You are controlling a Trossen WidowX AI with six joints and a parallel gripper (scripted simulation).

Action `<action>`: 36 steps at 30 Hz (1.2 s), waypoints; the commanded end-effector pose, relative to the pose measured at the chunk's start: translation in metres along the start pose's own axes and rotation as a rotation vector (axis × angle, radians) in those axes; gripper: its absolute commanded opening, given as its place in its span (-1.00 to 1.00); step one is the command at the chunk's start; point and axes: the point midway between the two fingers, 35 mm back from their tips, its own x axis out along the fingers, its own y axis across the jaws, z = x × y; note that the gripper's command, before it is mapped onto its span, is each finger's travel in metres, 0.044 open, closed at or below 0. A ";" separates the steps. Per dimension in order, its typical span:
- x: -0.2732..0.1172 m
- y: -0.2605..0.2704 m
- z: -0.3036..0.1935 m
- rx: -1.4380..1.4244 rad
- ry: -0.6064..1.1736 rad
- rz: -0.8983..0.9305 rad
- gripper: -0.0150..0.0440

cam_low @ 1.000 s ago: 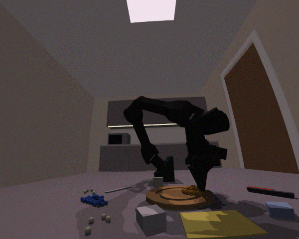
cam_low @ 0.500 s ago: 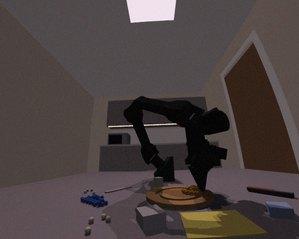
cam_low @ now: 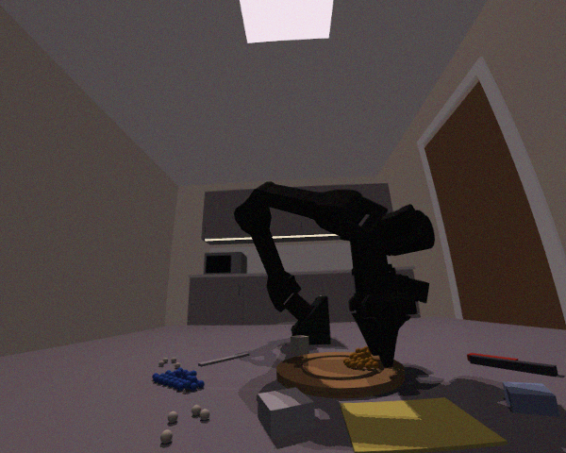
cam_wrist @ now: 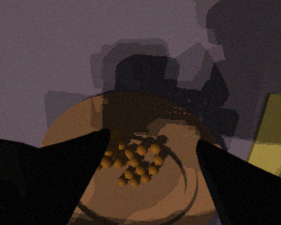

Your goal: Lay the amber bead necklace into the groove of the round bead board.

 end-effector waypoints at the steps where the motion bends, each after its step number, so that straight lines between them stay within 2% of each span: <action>1: -0.010 0.000 -0.002 0.003 0.004 0.007 1.00; 36: -0.012 0.001 -0.001 0.001 0.006 0.009 1.00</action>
